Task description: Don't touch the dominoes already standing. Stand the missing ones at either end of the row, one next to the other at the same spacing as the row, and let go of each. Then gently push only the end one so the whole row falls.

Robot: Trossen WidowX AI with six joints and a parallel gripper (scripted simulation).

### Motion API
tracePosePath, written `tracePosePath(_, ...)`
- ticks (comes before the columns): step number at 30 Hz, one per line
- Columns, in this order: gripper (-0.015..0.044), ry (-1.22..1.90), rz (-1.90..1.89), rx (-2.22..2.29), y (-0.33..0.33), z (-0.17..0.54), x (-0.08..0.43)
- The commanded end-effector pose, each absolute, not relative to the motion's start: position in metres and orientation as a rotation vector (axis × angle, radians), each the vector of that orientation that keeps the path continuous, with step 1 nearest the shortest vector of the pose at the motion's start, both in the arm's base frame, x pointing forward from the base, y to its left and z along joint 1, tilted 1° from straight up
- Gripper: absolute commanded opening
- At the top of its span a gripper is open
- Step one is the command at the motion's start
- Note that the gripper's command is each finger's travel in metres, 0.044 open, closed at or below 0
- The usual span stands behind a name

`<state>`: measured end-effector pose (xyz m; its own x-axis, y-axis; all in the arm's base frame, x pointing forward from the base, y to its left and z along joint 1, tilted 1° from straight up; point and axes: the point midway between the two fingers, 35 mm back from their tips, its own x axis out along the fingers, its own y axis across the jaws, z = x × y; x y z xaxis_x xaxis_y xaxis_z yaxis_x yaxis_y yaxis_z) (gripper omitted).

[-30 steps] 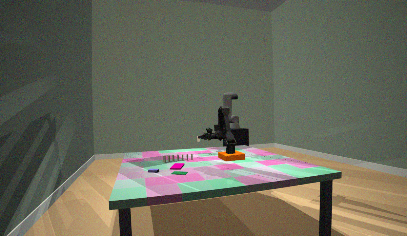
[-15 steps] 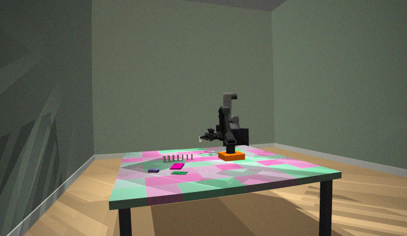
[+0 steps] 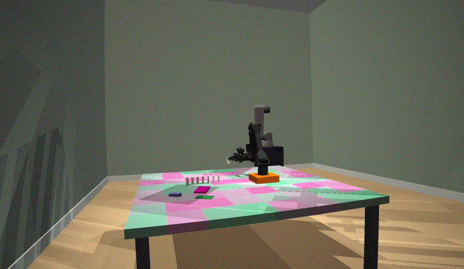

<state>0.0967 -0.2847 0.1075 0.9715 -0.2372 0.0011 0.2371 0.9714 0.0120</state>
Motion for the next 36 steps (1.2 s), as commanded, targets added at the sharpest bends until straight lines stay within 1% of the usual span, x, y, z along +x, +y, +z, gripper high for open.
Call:
tracePosePath(1,0.0022,0.0,-0.239,0.009,-0.287,0.094,0.098)
tracePosePath(25,0.0022,0.021,-0.234,0.012,-0.286,0.011,0.104)
tracePosePath(36,0.0022,0.022,-0.234,0.012,-0.286,0.009,0.105)
